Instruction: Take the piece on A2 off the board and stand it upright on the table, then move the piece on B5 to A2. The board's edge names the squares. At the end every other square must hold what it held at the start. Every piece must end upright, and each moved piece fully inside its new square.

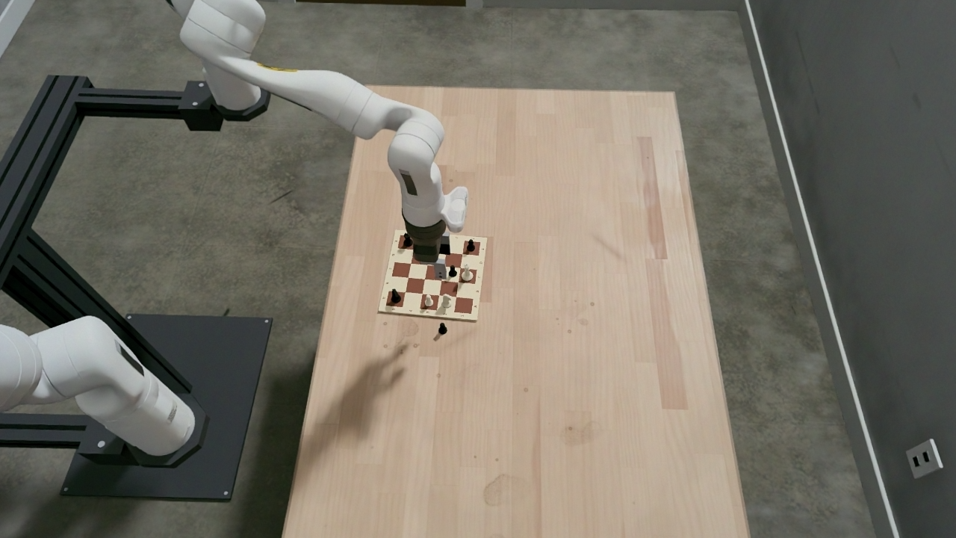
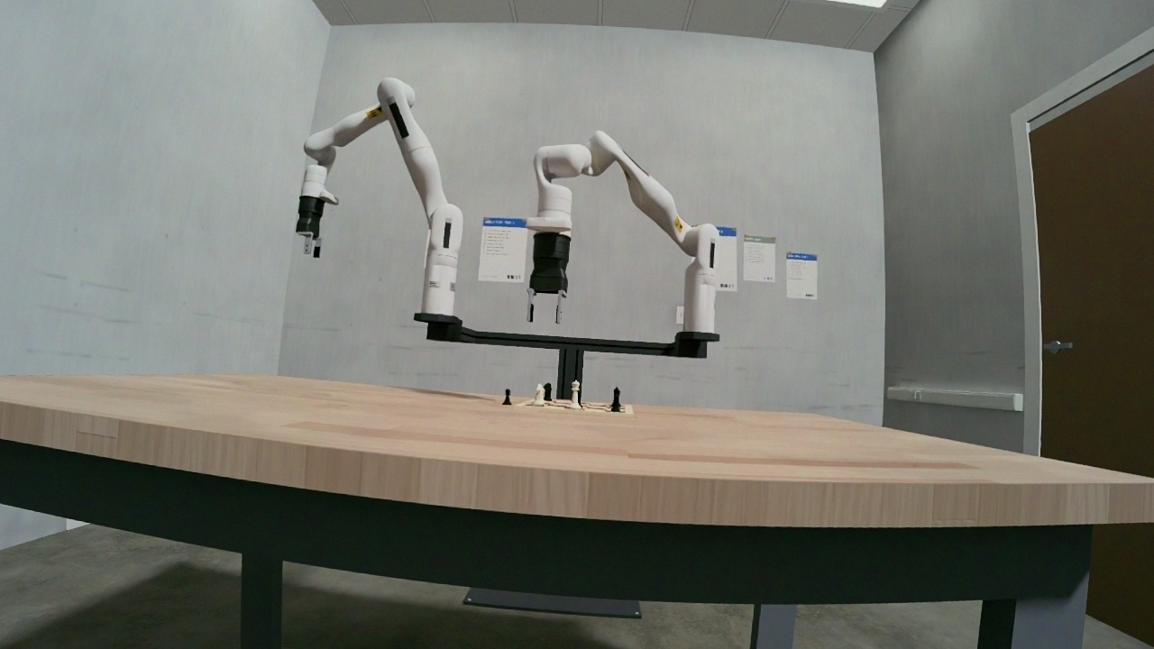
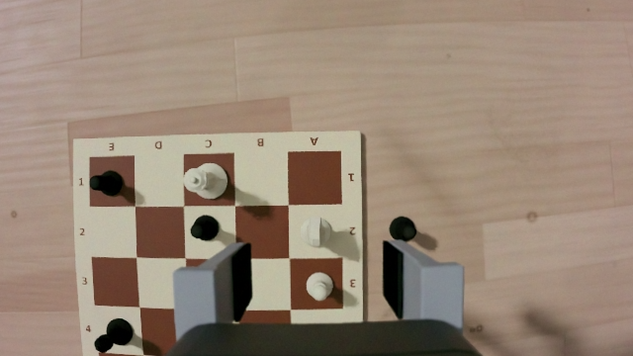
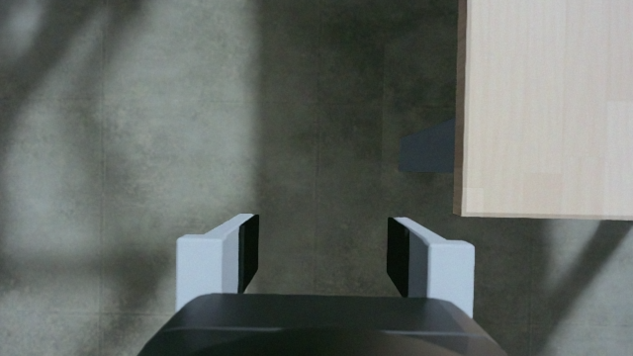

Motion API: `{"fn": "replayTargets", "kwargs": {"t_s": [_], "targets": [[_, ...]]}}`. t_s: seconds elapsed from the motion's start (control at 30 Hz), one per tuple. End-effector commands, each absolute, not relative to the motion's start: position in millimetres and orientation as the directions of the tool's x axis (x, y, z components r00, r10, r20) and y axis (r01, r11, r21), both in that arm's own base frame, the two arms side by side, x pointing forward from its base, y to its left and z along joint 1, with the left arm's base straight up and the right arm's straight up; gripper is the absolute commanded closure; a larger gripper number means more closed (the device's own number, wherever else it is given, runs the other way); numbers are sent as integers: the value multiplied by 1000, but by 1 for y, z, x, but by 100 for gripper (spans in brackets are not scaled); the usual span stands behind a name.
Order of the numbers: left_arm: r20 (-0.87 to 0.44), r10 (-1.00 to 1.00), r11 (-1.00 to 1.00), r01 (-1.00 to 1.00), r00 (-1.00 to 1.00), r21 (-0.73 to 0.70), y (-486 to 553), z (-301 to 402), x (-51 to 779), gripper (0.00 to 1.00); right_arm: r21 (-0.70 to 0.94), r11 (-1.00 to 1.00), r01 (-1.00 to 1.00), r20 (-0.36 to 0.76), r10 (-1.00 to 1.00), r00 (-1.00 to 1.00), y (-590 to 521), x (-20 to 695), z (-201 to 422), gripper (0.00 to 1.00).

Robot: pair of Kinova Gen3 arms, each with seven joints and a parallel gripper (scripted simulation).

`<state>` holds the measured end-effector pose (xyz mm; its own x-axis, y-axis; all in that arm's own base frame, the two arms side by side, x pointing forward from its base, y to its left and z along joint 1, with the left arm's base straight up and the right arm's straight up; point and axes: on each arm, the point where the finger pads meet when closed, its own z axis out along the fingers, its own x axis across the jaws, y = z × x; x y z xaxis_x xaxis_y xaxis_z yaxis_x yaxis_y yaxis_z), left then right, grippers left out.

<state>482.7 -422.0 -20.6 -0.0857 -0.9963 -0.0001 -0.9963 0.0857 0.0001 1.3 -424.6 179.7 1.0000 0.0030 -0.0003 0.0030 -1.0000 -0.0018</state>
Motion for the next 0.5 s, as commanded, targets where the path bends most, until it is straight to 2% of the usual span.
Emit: {"fn": "replayTargets", "kwargs": {"t_s": [0.0, 0.47], "targets": [[1, -996, 86, -996, -86, -2, -423, -13, 483, 0, 0, -1000, 3, 0, 3, 1000, -425, 1, 180, 0], [1, -996, 86, -996, -86, -2, -423, -5, 483, 0, 0, -1000, 3, 0, 3, 1000, -425, 1, 180, 0]]}}
